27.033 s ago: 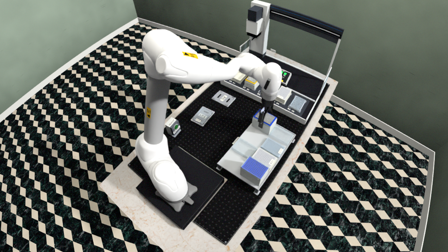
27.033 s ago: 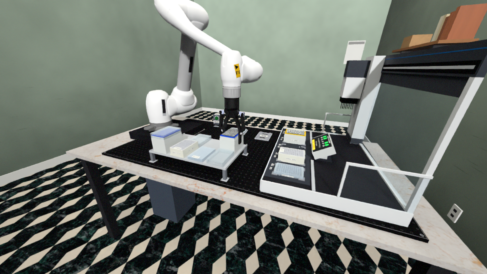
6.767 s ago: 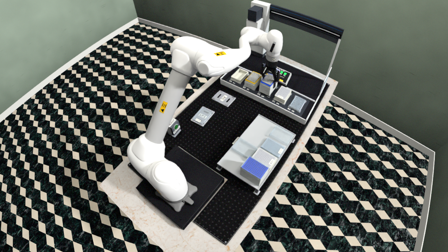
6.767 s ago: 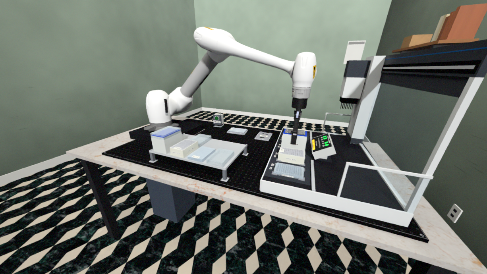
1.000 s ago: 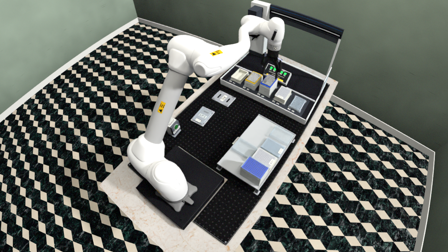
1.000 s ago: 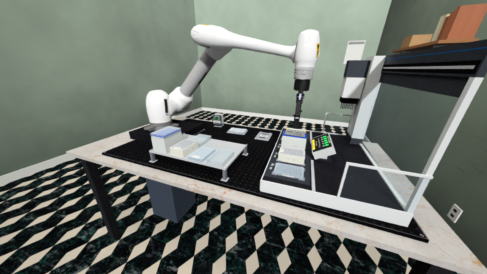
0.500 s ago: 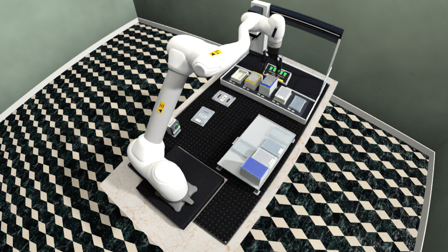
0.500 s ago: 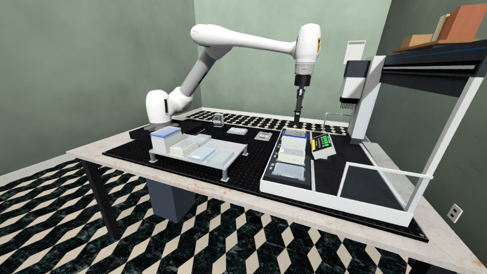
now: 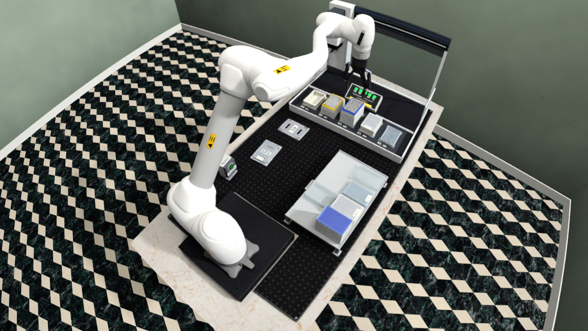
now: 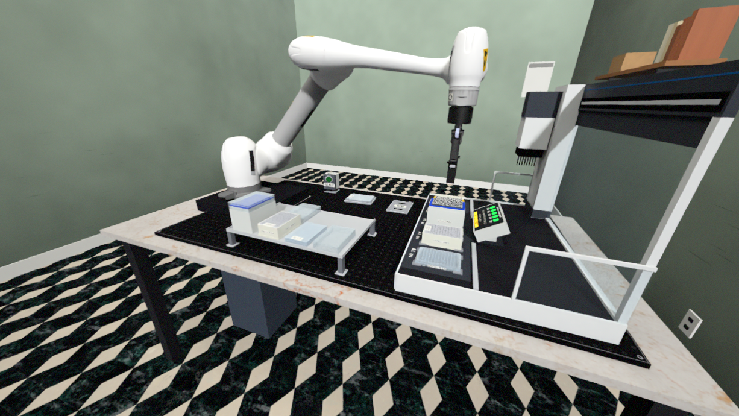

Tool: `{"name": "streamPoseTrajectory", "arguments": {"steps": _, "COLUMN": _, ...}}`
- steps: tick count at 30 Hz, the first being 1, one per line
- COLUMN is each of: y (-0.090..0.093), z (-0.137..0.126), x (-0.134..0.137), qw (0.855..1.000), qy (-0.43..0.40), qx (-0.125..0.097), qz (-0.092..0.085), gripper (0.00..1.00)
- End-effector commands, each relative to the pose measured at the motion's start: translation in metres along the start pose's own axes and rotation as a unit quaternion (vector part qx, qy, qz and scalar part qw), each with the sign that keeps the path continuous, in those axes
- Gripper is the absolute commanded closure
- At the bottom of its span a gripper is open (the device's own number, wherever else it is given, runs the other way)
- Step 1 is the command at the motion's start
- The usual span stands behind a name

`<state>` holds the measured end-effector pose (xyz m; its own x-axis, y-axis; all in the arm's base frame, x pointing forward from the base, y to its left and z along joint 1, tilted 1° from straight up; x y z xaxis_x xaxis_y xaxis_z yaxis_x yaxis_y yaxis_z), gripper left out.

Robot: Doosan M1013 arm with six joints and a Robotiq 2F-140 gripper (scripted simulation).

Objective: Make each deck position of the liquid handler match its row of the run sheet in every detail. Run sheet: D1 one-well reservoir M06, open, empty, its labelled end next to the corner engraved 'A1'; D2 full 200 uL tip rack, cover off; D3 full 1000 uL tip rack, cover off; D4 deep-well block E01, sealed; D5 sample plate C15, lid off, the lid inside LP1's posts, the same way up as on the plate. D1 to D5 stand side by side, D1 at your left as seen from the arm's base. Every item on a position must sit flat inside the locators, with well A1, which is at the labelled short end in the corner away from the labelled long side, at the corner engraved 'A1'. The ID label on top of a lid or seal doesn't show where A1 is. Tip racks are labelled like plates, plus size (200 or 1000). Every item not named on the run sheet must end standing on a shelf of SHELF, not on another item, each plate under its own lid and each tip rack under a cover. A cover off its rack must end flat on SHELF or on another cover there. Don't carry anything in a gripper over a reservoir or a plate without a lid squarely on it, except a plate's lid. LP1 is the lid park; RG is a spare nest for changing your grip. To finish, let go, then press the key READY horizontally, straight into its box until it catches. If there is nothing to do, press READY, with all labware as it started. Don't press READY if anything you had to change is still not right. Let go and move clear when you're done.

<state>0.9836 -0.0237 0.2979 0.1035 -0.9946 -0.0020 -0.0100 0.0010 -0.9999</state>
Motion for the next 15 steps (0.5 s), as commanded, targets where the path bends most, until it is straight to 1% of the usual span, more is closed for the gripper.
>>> {"name": "streamPoseTrajectory", "arguments": {"steps": 1, "y": -0.007, "z": 0.0, "x": 0.0, "qw": 1.0, "qy": 0.0, "qx": 0.001, "qz": 0.0, "gripper": 0.34}}
{"name": "streamPoseTrajectory", "arguments": {"steps": 5, "y": -0.01, "z": 0.0, "x": 0.0, "qw": 1.0, "qy": 0.0, "qx": 0.001, "qz": 0.0, "gripper": 0.34}}
{"name": "streamPoseTrajectory", "arguments": {"steps": 15, "y": -0.027, "z": 0.0, "x": 0.0, "qw": 1.0, "qy": 0.0, "qx": 0.001, "qz": 0.0, "gripper": 0.34}}
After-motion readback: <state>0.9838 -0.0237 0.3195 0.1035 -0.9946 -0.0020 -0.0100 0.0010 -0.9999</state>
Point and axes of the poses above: the point where the finger pads meet when closed, its own y axis out along the fingers, its own x axis across the jaws, z = x × y, the point moved 9 cm from there along -y, back along the fingers, and after that the axes turned 5 degrees about -y, right-handed, at the moved point
